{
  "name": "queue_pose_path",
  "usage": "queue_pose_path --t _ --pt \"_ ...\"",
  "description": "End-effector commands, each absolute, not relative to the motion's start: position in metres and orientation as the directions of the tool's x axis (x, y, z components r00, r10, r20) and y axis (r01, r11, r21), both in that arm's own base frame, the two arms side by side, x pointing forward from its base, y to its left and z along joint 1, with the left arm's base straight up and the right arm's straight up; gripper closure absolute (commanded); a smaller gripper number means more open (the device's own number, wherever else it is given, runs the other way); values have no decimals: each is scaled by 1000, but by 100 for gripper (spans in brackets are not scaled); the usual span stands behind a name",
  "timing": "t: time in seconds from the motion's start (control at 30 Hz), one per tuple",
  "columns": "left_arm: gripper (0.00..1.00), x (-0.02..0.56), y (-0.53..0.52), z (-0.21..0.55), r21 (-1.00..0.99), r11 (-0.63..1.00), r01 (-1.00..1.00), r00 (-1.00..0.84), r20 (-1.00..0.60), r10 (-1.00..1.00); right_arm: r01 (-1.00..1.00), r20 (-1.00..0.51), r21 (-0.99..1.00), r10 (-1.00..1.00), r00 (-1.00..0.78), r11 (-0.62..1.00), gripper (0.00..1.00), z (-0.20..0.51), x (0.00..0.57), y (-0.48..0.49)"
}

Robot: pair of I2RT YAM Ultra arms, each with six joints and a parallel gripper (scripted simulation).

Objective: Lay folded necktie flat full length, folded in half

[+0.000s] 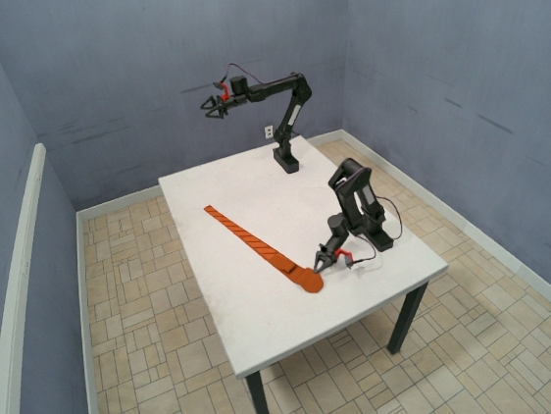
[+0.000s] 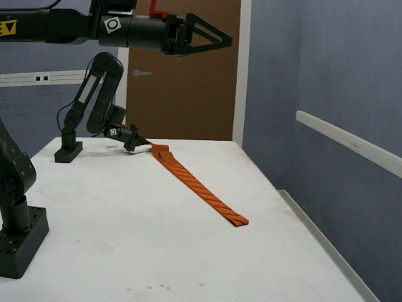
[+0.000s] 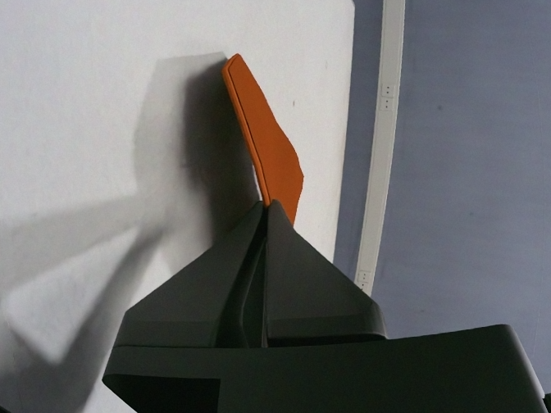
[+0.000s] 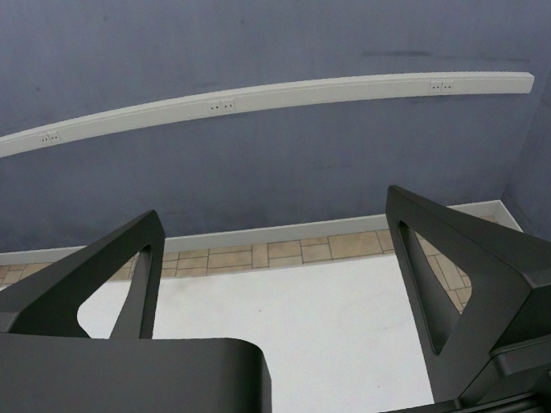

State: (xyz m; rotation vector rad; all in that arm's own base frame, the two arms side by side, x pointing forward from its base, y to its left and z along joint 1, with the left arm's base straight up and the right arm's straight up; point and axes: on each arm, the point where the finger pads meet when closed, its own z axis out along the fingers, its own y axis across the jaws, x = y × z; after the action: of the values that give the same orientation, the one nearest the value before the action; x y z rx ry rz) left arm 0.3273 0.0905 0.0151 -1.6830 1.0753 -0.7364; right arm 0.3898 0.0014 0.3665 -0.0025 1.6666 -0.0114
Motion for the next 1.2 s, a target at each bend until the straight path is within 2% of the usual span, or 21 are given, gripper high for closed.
queue_pose_path --t 0.0,1.17 --pt "98 330 92 22 -978 -85 -190 409 0 -913 -1 -1000 1 1 -20 1000 0 399 383 1" --pt "98 328 99 22 -978 -85 -190 409 0 -913 -1 -1000 1 1 -20 1000 0 399 383 1"
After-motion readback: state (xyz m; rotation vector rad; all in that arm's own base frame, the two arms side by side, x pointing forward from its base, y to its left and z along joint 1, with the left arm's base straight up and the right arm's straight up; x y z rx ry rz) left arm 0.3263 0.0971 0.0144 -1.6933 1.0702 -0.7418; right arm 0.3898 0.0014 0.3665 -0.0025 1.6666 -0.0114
